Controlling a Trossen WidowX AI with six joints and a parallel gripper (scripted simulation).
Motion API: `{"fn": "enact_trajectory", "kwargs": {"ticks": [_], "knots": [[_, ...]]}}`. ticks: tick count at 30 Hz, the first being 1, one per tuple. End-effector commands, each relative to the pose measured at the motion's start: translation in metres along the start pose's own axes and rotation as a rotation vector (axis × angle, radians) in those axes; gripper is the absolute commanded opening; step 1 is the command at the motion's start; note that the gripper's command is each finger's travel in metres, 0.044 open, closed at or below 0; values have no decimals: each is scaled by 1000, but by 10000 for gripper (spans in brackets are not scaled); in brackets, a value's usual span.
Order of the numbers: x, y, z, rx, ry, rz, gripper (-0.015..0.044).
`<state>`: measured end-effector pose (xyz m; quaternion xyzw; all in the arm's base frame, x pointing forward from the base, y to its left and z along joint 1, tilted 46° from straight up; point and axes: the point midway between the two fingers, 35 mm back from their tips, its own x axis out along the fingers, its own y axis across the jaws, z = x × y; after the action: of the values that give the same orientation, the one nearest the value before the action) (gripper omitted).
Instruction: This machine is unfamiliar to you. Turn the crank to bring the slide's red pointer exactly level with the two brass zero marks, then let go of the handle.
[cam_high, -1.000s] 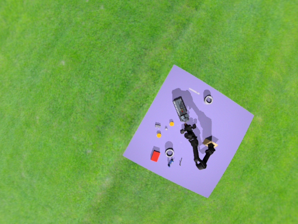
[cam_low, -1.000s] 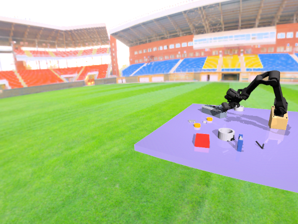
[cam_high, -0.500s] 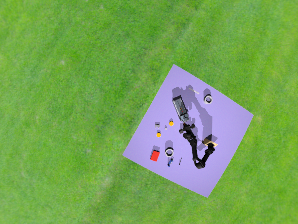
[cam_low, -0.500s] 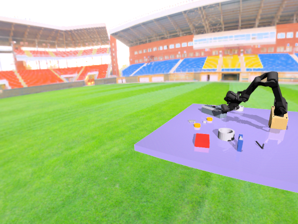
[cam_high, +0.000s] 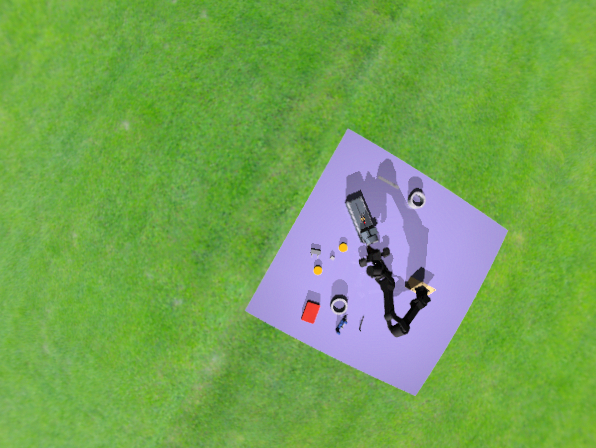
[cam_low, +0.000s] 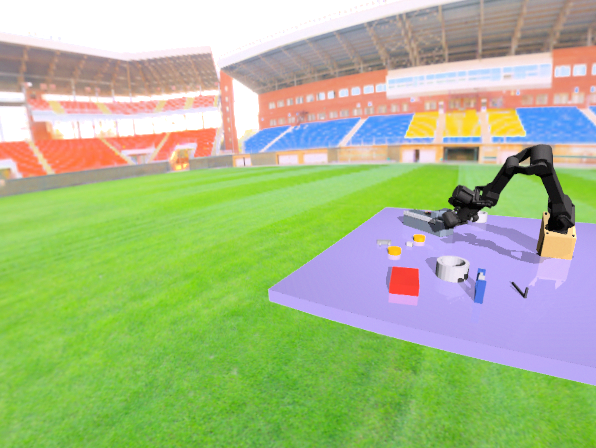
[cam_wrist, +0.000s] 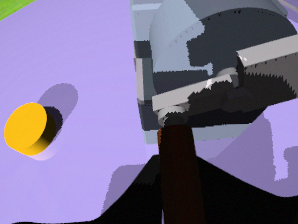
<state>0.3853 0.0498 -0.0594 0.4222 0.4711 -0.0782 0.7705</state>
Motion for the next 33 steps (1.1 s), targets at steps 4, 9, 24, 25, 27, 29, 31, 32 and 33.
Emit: {"fn": "enact_trajectory", "kwargs": {"ticks": [4,9,24,25,27,29,31,32,33], "knots": [[8,-5,-8,-3,9,-8,0],[9,-8,-9,-3,9,-8,0],[12,-14,-12,-3,9,-8,0],[12,-14,-12,-3,9,-8,0],[13,-15,-12,-3,9,-8,0],[13,-16,-13,-3,9,-8,0],[13,-17,-13,-3,9,-8,0],[13,-17,-13,-3,9,-8,0],[13,-17,-13,-3,9,-8,0]]}}
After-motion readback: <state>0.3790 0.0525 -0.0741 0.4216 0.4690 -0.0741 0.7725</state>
